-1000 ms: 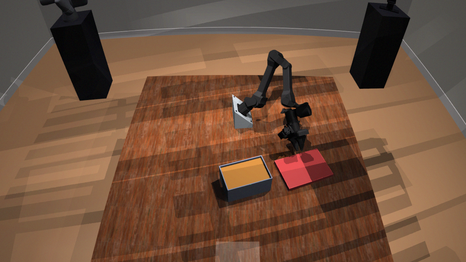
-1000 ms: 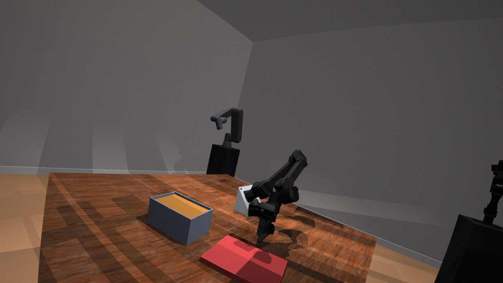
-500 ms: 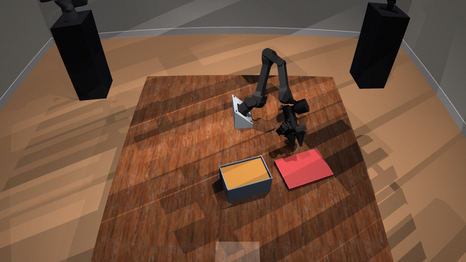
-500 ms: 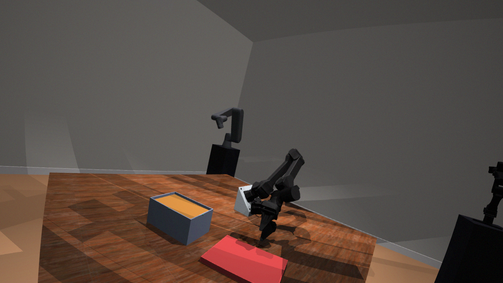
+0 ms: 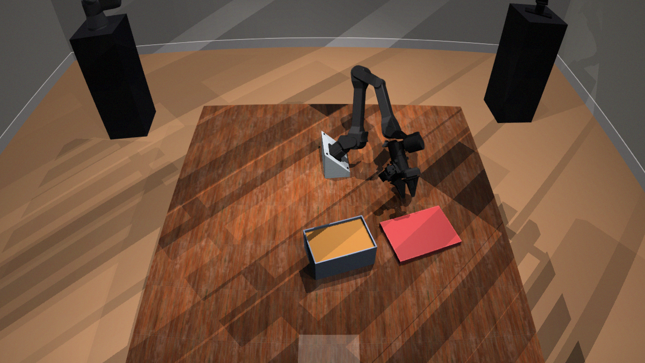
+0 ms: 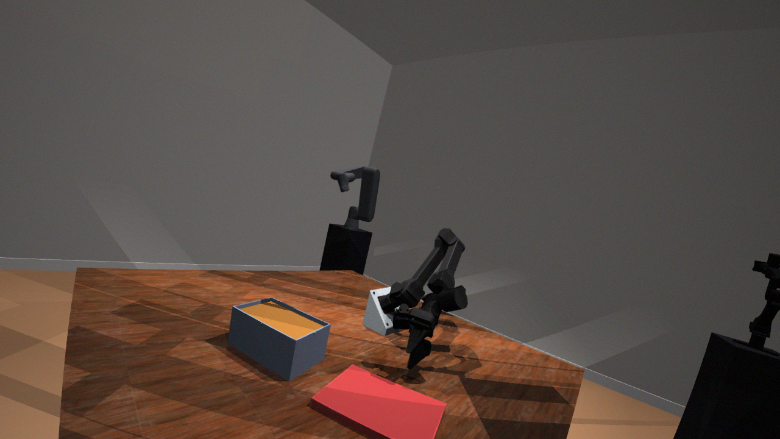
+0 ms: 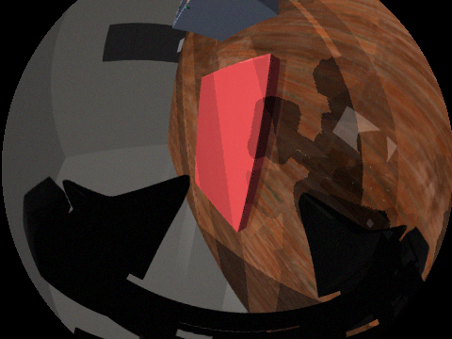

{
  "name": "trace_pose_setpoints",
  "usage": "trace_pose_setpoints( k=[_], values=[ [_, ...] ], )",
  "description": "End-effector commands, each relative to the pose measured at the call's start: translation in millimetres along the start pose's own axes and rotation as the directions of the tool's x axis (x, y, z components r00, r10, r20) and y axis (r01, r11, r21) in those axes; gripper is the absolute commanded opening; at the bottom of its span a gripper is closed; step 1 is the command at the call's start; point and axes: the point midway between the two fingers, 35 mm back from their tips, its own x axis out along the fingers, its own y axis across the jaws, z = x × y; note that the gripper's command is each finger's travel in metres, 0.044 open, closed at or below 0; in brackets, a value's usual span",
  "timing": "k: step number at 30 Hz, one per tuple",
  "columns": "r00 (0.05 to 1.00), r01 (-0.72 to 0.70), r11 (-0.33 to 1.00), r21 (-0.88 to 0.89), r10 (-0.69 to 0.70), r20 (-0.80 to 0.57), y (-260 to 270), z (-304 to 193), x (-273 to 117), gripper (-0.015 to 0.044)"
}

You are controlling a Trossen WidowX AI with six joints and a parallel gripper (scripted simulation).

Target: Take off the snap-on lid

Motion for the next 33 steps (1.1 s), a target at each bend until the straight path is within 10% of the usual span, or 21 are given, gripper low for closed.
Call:
trace_pose_setpoints(
  k=[1, 33],
  values=[
    [1.0, -0.001, 1.0, 0.005, 0.001, 0.001, -5.2, 1.1, -6.1, 0.044],
    [1.0, 0.0, 1.0, 0.003, 0.0, 0.004, 22.8, -0.2, -55.8, 0.044]
  ],
)
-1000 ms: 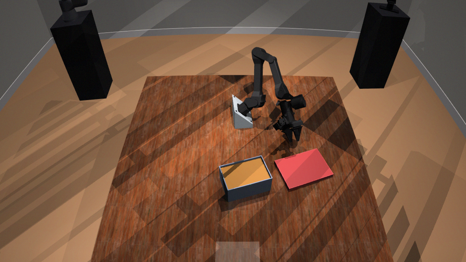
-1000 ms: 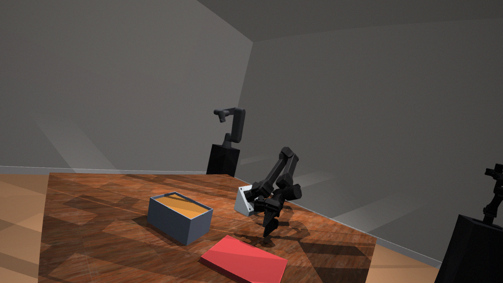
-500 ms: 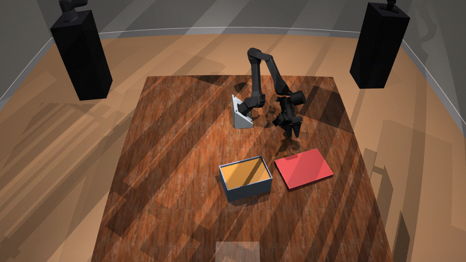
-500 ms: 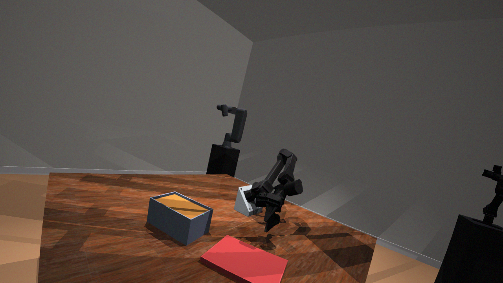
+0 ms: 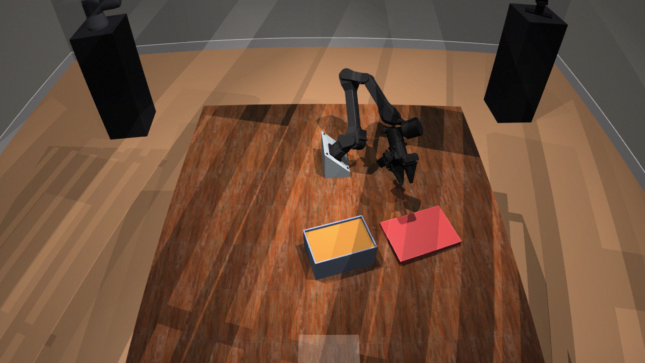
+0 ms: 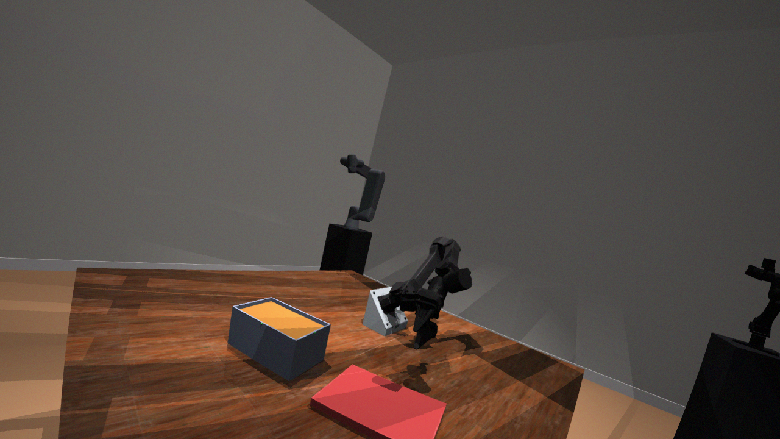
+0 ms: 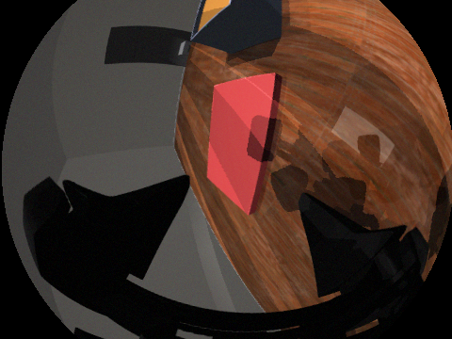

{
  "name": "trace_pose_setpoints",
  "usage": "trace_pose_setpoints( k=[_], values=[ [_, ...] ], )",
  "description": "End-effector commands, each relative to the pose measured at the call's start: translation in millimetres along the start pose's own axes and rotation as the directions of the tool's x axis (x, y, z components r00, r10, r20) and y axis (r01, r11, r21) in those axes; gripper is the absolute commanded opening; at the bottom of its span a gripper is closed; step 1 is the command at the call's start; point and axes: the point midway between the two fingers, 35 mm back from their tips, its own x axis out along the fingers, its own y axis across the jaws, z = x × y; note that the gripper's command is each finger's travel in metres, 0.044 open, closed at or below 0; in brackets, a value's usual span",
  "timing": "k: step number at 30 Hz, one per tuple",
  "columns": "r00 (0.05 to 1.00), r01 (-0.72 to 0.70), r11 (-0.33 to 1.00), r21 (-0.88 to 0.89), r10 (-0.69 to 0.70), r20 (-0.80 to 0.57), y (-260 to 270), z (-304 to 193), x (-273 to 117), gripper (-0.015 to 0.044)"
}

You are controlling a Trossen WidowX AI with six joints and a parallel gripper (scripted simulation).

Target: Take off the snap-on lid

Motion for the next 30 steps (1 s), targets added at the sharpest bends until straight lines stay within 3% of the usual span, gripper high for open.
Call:
trace_pose_setpoints(
  k=[1, 14, 30],
  values=[
    [1.0, -0.004, 1.0, -0.006, 0.004, -0.008, 4.5, -2.0, -7.8, 0.044],
    [1.0, -0.003, 1.0, -0.008, 0.003, -0.006, 16.7, -1.7, -29.9, 0.044],
    [1.0, -0.003, 1.0, -0.008, 0.003, -0.006, 14.6, 0.6, -25.5, 0.044]
  ],
)
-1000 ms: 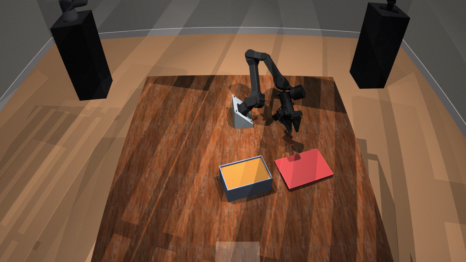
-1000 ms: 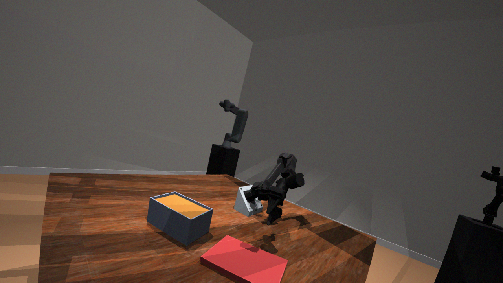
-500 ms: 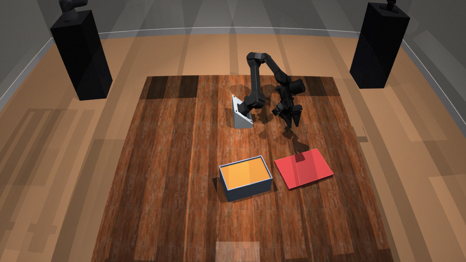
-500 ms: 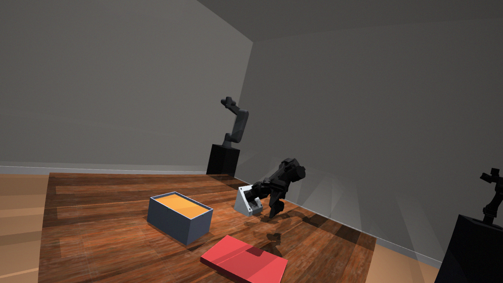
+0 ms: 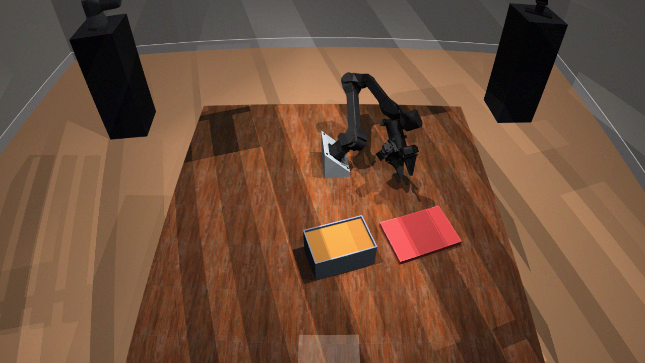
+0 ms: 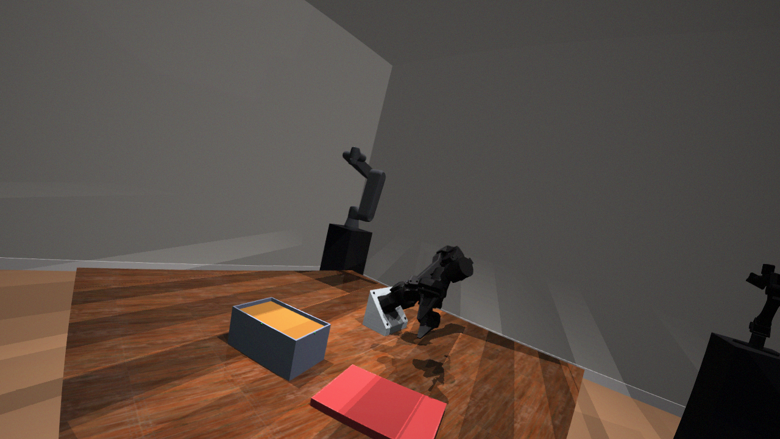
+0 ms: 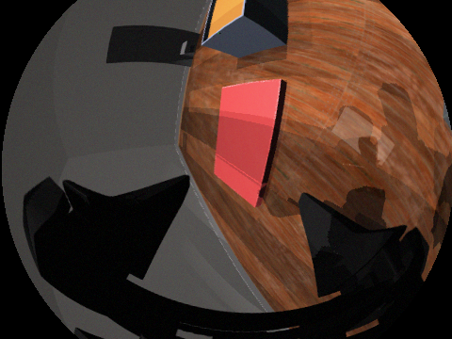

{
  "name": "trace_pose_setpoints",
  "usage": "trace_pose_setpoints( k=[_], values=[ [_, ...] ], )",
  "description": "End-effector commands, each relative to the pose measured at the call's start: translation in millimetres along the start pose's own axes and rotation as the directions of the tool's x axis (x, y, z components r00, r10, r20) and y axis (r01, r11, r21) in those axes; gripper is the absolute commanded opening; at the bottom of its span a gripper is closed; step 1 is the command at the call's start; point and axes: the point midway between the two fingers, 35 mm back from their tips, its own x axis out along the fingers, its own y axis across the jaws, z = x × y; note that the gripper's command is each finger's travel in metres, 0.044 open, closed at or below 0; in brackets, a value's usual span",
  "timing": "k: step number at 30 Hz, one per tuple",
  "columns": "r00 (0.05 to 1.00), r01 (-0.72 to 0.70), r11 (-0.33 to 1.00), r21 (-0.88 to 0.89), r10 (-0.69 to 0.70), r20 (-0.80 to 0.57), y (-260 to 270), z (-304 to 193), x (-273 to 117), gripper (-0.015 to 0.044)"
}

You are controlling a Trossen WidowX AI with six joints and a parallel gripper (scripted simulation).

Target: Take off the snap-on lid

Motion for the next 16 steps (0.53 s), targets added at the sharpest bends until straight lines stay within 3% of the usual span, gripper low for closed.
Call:
trace_pose_setpoints(
  k=[1, 15, 16],
  values=[
    [1.0, -0.001, 1.0, -0.004, 0.001, -0.002, 0.1, -0.2, 0.0, 0.044],
    [1.0, -0.001, 1.0, -0.004, 0.001, -0.002, 0.1, -0.2, 0.0, 0.044],
    [1.0, -0.001, 1.0, -0.004, 0.001, -0.002, 0.1, -0.2, 0.0, 0.0414]
  ],
)
